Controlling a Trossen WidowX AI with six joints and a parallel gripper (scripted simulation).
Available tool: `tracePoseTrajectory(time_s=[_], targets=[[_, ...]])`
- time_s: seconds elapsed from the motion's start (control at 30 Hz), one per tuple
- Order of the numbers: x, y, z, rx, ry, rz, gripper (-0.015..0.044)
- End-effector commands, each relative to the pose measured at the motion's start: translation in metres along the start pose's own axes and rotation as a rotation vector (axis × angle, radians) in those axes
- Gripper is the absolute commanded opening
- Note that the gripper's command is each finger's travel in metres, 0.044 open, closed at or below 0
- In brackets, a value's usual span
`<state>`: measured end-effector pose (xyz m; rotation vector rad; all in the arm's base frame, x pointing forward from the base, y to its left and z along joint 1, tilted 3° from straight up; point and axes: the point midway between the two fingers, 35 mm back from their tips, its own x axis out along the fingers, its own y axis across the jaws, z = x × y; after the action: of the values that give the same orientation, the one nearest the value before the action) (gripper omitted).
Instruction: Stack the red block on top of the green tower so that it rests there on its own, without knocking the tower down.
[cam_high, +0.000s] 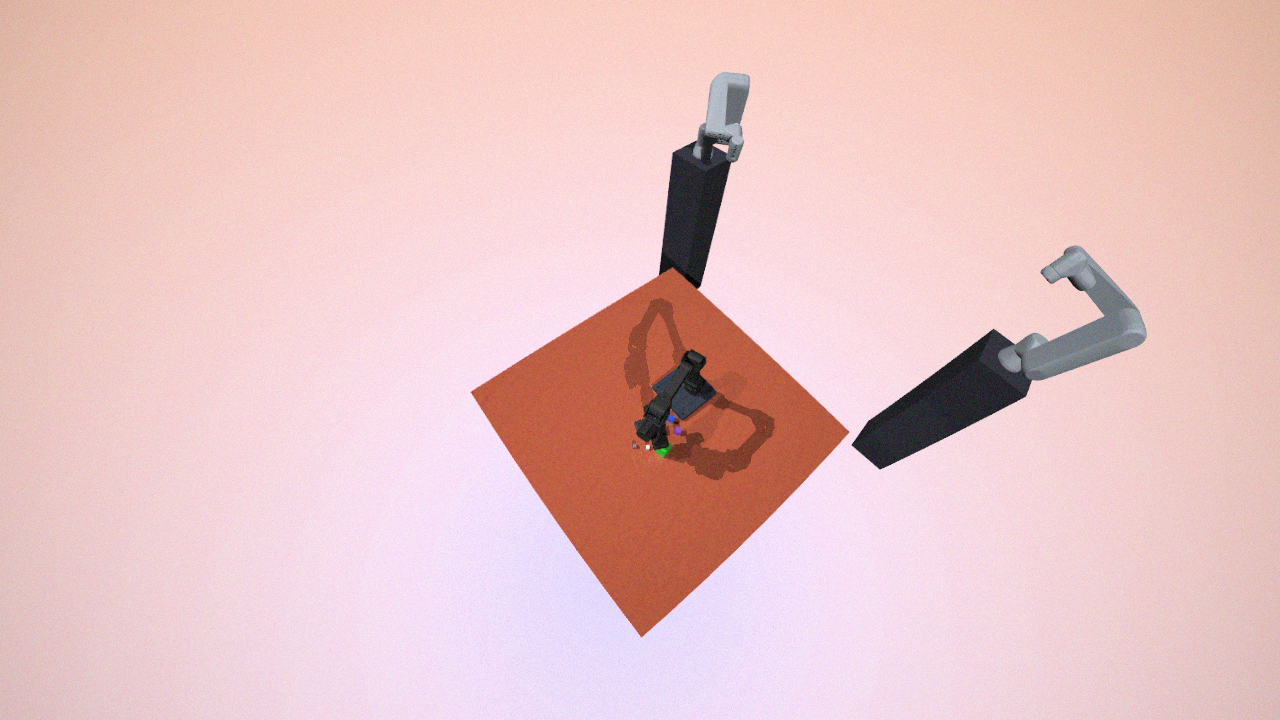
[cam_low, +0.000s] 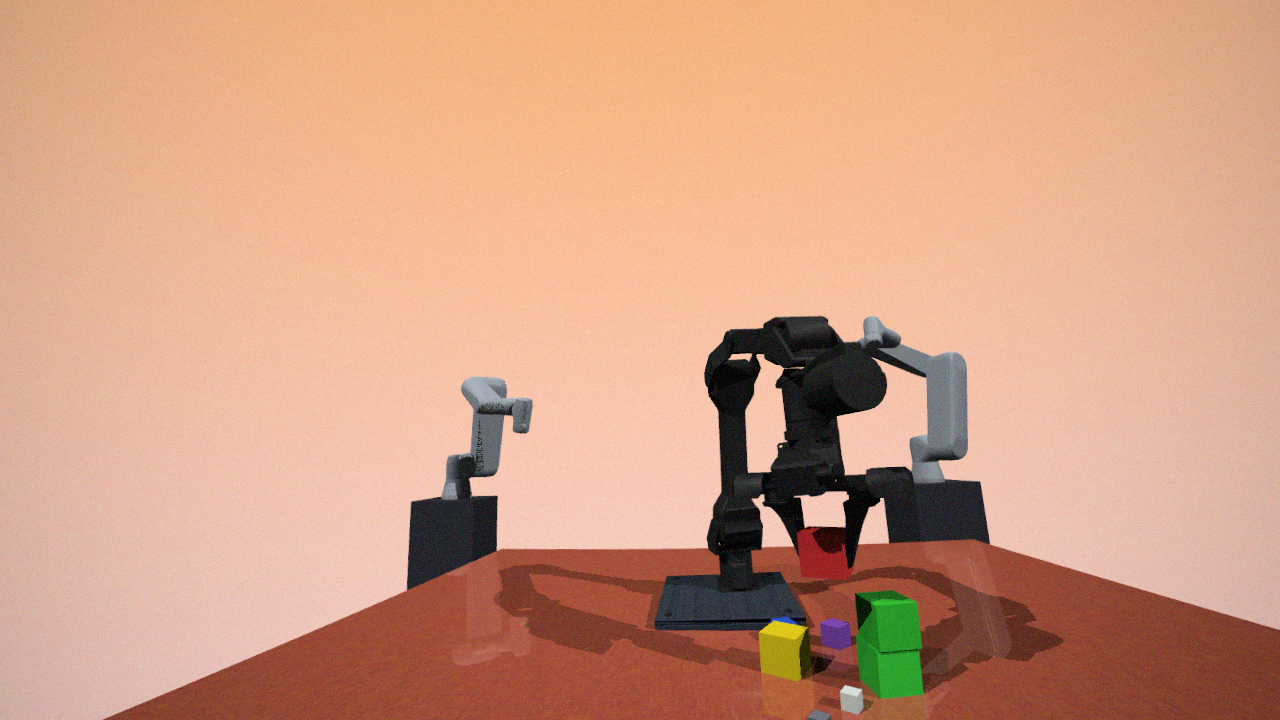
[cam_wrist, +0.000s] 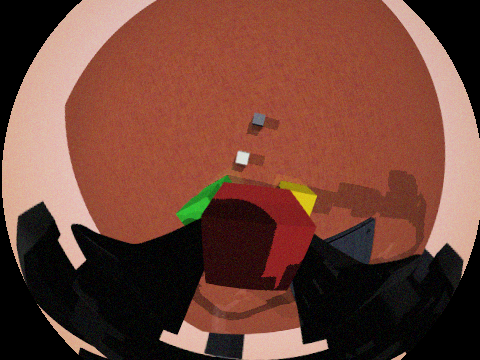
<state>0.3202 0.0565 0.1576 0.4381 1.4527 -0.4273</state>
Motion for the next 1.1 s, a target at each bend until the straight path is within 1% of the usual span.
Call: tracePoseTrajectory(time_s=[0.0,0.23,0.43,0.77,1.07], targets=[[0.002,0.019,-0.012,0.006,0.002,-0.009,0.0000],[0.002,0.048,-0.035,0.010,0.003,-0.009,0.0000],[0.000,0.049,-0.036,0.010,0.003,-0.009,0.0000],[0.028,0.048,-0.036,0.010,0.003,-0.009,0.0000],[0.030,0.048,-0.036,0.010,0.003,-0.009,0.0000]])
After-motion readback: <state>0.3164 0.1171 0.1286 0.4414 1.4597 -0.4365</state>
